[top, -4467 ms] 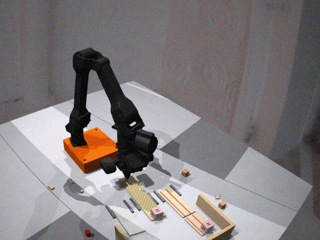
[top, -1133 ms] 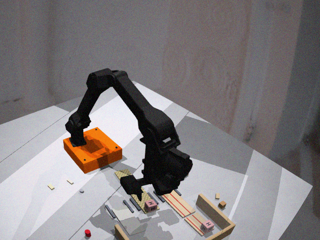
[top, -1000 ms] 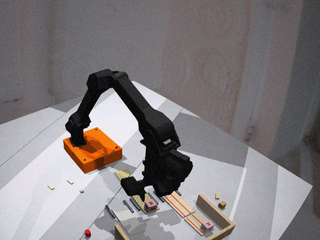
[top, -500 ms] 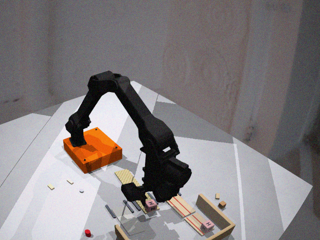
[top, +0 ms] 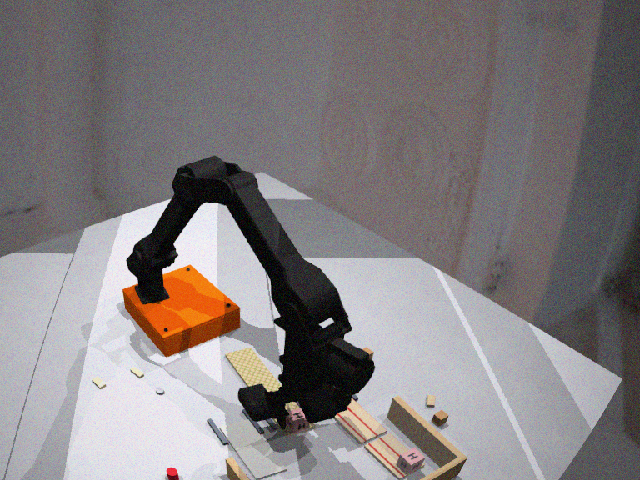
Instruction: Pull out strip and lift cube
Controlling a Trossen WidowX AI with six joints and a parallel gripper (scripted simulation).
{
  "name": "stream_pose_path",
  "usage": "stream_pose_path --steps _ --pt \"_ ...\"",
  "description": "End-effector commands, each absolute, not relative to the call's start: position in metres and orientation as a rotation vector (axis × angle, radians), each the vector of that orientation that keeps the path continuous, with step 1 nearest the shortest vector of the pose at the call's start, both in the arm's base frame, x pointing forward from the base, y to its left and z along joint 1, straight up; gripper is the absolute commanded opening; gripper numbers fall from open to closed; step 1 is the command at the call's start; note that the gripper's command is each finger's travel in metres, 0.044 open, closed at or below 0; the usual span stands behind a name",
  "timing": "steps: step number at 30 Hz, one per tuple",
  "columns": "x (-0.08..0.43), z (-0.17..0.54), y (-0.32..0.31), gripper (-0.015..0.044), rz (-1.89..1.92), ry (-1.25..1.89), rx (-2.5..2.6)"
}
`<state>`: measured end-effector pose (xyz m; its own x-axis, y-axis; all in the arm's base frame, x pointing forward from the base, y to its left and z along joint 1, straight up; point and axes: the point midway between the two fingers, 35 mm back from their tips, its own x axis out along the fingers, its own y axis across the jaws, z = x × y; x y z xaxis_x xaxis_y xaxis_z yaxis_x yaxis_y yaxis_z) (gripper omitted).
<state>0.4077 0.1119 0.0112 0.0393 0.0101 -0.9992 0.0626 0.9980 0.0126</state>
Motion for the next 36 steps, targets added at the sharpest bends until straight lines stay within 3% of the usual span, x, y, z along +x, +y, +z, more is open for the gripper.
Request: stream_pose_path --steps 1,3,9,13,36 --pt "0.408 0.012 0.112 0.0198 -0.04 1.53 0.058" --pt "0.408 0.012 0.112 0.0145 -0.04 1.53 0.058" --pt "0.408 0.012 0.112 0.0105 -0.04 1.53 0.058" --pt "0.406 0.014 0.111 0.0 -0.04 1.531 0.058" --pt "0.333 0.051 0.091 0.0 -0.039 1.538 0.056"
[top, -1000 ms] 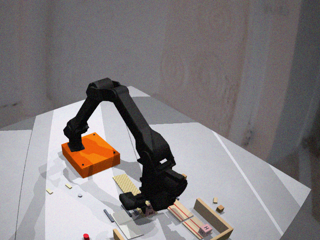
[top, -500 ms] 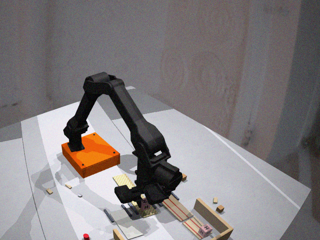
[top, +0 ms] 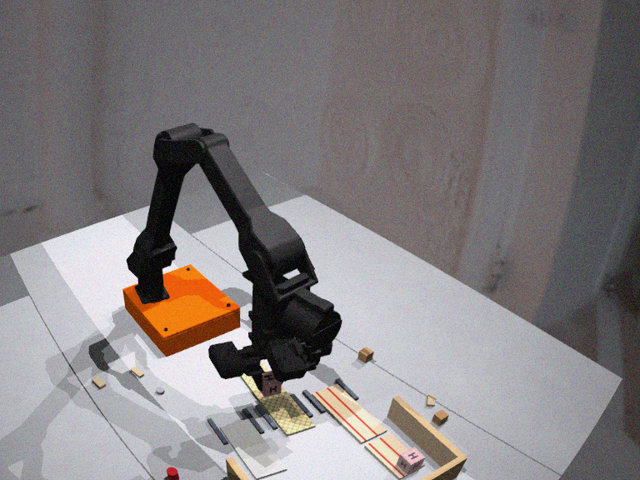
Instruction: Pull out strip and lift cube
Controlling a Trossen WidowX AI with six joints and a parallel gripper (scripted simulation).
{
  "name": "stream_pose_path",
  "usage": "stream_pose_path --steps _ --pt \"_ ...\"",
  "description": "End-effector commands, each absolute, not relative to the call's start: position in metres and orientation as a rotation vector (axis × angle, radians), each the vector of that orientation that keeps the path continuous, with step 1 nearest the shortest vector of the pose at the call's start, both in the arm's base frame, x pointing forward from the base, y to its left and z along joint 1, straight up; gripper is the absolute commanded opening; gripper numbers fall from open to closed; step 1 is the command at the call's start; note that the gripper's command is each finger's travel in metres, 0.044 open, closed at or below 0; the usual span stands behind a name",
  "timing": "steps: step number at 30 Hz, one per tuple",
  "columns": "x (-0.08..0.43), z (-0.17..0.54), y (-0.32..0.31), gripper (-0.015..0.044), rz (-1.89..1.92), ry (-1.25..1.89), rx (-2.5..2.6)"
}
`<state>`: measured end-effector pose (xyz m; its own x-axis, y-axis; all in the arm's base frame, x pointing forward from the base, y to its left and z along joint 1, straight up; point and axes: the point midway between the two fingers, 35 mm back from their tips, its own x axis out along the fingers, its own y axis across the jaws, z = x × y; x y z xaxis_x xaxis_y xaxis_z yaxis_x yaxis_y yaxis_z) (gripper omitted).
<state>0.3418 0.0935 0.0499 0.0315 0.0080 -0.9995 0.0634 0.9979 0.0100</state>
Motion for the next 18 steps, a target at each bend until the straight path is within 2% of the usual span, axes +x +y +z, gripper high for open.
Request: stream_pose_path --steps 1,11,18 --pt "0.33 0.051 0.09 0.0 -0.039 1.538 0.056" --pt "0.296 0.048 0.081 0.0 -0.04 1.541 0.056" --pt "0.293 0.069 0.08 0.0 -0.04 1.541 0.056"
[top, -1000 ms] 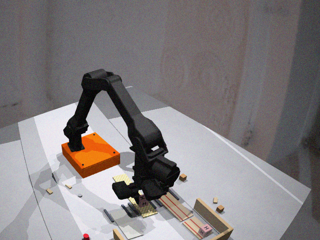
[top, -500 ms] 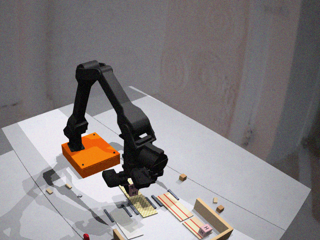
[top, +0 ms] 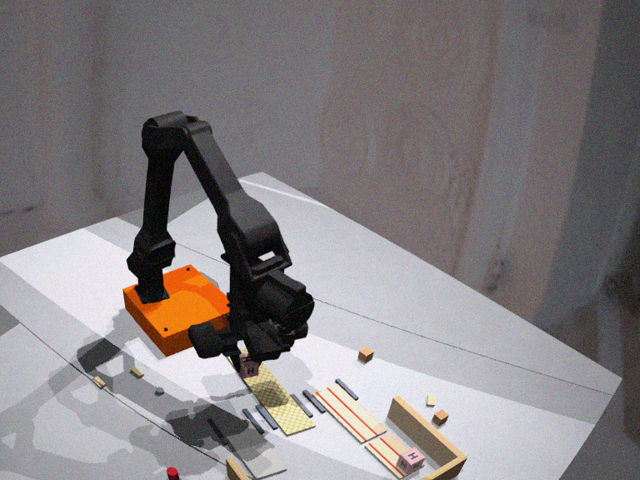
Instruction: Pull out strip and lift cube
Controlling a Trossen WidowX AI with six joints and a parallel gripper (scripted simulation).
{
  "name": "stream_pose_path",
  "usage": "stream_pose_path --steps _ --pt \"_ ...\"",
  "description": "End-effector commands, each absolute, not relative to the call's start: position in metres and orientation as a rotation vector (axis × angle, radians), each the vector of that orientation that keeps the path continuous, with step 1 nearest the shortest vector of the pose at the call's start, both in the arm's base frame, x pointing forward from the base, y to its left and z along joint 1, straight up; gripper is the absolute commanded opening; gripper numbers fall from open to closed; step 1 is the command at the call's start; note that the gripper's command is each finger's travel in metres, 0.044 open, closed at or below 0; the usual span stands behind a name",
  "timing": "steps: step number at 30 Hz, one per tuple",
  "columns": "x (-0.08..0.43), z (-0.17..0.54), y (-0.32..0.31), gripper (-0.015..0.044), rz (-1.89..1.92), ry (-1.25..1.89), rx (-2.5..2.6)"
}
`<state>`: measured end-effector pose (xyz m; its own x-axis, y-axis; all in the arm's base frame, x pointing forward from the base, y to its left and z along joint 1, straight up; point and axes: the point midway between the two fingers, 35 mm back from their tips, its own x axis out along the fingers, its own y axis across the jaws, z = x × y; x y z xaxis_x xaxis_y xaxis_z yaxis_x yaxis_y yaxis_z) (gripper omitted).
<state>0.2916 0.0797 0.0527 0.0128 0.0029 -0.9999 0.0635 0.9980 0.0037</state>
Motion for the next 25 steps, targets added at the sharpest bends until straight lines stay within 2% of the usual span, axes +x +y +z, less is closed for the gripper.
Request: stream_pose_path --steps 1,25 --pt "0.2932 0.0751 0.0803 0.0 -0.04 1.541 0.056" --pt "0.2925 0.0839 0.0801 0.0 -0.04 1.541 0.056"
